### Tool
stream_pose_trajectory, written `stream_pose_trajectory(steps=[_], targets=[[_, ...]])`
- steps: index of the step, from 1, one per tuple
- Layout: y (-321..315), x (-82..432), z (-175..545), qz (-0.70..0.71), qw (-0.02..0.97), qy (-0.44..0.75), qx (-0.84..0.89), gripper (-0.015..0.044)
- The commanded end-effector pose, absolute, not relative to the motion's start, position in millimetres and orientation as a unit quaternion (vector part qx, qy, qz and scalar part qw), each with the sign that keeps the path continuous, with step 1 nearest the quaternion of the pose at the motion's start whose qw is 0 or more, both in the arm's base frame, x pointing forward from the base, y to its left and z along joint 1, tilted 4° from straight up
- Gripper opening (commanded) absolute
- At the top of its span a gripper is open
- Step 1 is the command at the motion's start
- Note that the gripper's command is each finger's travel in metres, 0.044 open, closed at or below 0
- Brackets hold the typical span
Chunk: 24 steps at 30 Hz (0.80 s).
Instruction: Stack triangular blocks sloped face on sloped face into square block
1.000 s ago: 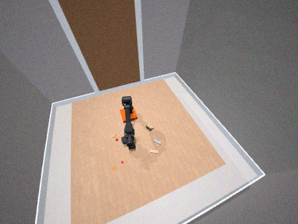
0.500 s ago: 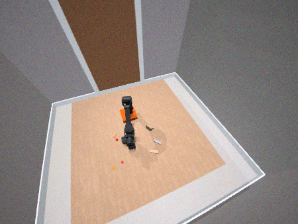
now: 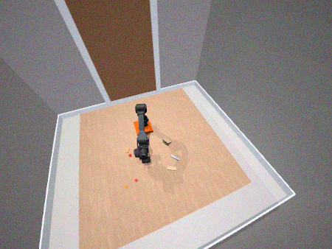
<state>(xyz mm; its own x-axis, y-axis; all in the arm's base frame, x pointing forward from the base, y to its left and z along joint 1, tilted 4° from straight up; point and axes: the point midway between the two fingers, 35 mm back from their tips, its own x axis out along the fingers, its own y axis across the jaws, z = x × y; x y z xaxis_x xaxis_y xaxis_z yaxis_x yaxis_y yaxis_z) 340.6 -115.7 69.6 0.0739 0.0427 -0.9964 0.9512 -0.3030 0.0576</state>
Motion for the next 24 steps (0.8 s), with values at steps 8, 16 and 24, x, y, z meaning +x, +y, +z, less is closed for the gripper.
stream_pose_trajectory(steps=[8,16,24], targets=[[-89.7,345.7,81.0,-0.611,0.446,0.382,0.531,0.0440],[-63.3,351.7,101.4,-0.659,0.493,0.325,0.466,0.0440],[-65.3,352.1,96.1,-0.659,0.493,0.325,0.466,0.0440]])
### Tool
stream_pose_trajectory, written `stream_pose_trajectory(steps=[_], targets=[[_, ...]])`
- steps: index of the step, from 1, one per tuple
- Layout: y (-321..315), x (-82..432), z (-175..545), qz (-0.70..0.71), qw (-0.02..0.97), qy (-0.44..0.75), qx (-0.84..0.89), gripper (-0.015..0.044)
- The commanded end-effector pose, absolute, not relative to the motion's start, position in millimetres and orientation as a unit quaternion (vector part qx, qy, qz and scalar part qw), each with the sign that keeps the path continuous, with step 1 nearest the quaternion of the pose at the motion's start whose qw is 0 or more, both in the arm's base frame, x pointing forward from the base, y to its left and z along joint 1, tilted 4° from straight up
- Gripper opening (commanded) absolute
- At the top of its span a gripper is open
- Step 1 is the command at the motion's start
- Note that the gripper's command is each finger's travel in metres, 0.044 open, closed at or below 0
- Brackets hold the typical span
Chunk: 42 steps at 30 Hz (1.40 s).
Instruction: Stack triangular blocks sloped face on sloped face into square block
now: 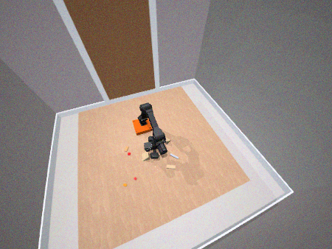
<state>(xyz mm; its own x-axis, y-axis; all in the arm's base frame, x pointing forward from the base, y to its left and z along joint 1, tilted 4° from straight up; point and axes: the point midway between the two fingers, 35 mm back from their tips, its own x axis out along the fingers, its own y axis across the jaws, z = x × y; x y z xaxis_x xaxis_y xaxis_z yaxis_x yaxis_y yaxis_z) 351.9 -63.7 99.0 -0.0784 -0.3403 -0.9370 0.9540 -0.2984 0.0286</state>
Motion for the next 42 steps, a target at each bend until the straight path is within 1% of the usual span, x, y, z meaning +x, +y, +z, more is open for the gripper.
stream_pose_trajectory(steps=[1,42], targets=[[-65.9,352.2,94.6,-0.659,0.493,0.325,0.466,0.0440],[-89.5,348.9,31.9,-0.659,0.493,0.325,0.465,0.0440]])
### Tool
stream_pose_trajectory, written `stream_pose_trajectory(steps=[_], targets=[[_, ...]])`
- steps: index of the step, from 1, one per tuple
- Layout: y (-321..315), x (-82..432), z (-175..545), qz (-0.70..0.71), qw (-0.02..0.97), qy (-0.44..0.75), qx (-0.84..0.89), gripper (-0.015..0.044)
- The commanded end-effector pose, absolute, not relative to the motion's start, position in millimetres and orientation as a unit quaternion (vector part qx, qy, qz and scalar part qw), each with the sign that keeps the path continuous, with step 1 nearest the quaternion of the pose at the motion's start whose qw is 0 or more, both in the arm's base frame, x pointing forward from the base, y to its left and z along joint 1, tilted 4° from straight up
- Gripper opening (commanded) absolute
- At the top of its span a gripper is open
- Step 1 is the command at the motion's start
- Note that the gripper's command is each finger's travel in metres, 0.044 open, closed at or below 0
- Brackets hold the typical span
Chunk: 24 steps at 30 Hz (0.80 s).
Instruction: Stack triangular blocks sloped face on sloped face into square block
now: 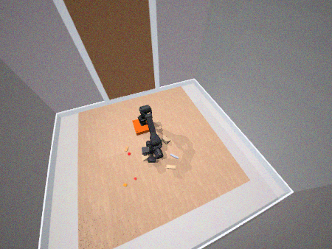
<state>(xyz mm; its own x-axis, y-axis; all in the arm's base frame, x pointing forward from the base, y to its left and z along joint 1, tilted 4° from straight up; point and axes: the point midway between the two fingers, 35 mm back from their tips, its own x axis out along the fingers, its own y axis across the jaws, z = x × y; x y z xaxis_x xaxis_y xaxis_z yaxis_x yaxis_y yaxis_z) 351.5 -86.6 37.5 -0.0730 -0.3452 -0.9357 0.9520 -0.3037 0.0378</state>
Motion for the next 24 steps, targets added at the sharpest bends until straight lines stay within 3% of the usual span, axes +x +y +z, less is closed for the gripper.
stream_pose_trajectory(steps=[1,18,24], targets=[[-90.0,348.6,30.4,-0.659,0.493,0.325,0.465,0.0440],[-98.4,343.3,7.8,-0.660,0.493,0.325,0.465,0.0440],[-98.4,343.3,7.8,-0.660,0.493,0.325,0.465,0.0302]])
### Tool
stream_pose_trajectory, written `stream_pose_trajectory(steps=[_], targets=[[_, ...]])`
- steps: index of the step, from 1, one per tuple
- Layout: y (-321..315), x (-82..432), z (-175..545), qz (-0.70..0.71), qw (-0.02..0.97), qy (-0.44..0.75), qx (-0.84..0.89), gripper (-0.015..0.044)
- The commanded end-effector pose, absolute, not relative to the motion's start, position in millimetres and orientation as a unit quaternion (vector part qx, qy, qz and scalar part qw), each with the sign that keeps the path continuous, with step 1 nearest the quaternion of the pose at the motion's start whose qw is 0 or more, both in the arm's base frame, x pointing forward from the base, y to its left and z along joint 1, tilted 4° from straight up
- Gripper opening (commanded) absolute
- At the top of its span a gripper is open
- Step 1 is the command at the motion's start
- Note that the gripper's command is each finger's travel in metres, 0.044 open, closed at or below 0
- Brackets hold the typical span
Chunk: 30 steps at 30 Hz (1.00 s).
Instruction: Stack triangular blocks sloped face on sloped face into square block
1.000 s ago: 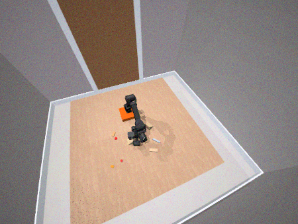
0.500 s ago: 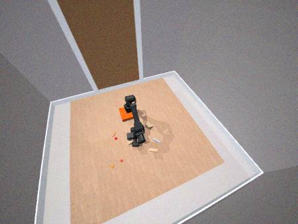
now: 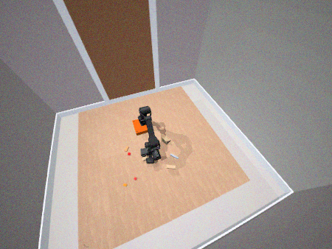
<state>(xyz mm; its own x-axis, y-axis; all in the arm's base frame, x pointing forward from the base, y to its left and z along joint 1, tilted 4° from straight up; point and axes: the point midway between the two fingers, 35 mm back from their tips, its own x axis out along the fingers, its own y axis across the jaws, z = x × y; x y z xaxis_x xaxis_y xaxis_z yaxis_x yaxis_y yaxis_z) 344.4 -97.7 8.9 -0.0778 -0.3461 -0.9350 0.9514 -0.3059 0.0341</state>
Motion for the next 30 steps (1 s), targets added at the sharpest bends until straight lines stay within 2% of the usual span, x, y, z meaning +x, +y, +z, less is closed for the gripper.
stream_pose_trajectory(steps=[1,6,16,30], targets=[[-98.4,343.3,7.8,-0.660,0.493,0.325,0.465,0.0295],[-98.4,343.3,7.8,-0.660,0.493,0.325,0.465,0.0262],[-99.4,342.3,11.2,-0.651,0.485,0.334,0.478,0.0000],[-119.3,335.6,26.0,-0.555,0.417,0.417,0.588,0.0000]])
